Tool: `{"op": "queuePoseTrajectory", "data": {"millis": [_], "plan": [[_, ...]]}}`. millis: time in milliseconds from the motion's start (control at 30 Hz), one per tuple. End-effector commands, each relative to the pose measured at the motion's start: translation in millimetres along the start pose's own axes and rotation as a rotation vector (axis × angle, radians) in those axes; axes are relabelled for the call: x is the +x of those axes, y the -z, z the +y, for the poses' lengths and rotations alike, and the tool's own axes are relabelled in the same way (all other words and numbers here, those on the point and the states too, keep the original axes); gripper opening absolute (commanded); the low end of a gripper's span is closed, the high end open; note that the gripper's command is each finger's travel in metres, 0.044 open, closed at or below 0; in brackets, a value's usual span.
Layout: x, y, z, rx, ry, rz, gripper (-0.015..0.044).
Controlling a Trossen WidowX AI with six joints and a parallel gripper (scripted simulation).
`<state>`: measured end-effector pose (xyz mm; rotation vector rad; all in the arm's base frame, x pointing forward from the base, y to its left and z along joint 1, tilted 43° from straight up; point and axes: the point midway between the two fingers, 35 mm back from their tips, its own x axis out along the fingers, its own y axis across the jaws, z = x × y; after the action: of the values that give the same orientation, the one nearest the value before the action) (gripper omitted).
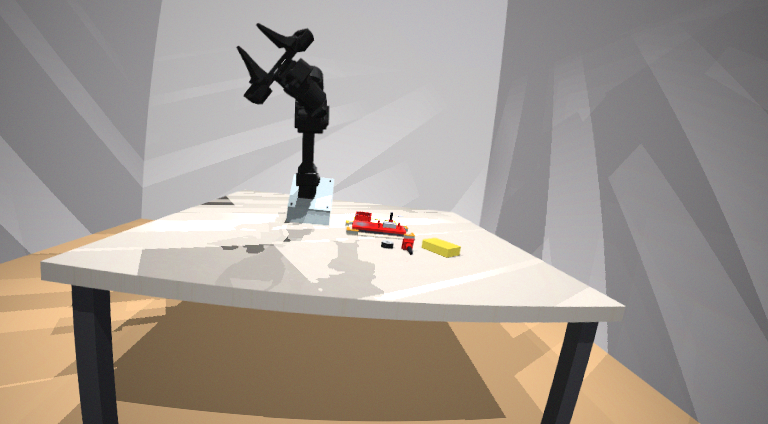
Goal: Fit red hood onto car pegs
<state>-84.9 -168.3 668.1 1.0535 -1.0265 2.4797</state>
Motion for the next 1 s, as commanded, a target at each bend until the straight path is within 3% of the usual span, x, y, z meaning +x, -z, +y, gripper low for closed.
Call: {"op": "queuePoseTrajectory", "data": {"millis": [0, 100, 667, 967], "plan": [[-18.0, -31.0, 22.3, 0.000, -0.044, -0.112, 0.0368], [-34.5, -53.8, 34.9, 0.015, -0.078, -0.202, 0.0440], [-165.2, -159.1, 82.4, 0.164, -0.313, -0.675, 0.0440], [-268.3, -197.8, 92.7, 0.220, -0.448, -0.968, 0.0440]]}}
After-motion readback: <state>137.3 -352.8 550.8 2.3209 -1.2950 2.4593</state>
